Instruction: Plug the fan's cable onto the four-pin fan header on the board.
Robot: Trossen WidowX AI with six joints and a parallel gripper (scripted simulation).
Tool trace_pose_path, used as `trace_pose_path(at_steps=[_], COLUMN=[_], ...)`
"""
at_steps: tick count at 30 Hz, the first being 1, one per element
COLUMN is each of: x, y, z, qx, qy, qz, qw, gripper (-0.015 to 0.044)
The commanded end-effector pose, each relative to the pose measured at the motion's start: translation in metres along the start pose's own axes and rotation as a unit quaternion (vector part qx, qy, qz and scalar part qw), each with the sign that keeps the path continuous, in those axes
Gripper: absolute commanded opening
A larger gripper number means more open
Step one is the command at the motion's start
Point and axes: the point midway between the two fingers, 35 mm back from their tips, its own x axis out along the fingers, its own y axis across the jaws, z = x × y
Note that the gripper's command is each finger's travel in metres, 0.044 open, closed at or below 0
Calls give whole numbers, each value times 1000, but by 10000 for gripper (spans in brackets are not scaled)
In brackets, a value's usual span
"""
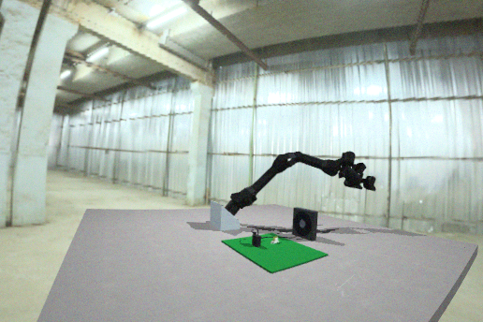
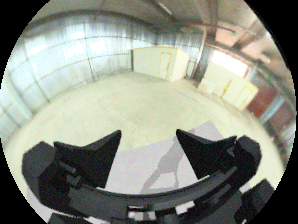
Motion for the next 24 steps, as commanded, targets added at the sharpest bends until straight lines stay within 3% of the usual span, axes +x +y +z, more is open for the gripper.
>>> trace_pose_path(at_steps=[1,13,24], x=[-18,-147,-315], y=[-52,-189,-230], z=[-35,-139,-229], qx=[15,86,216], qy=[52,218,351], qz=[-62,-248,-355], qw=[997,940,839], gripper=[440,440,440])
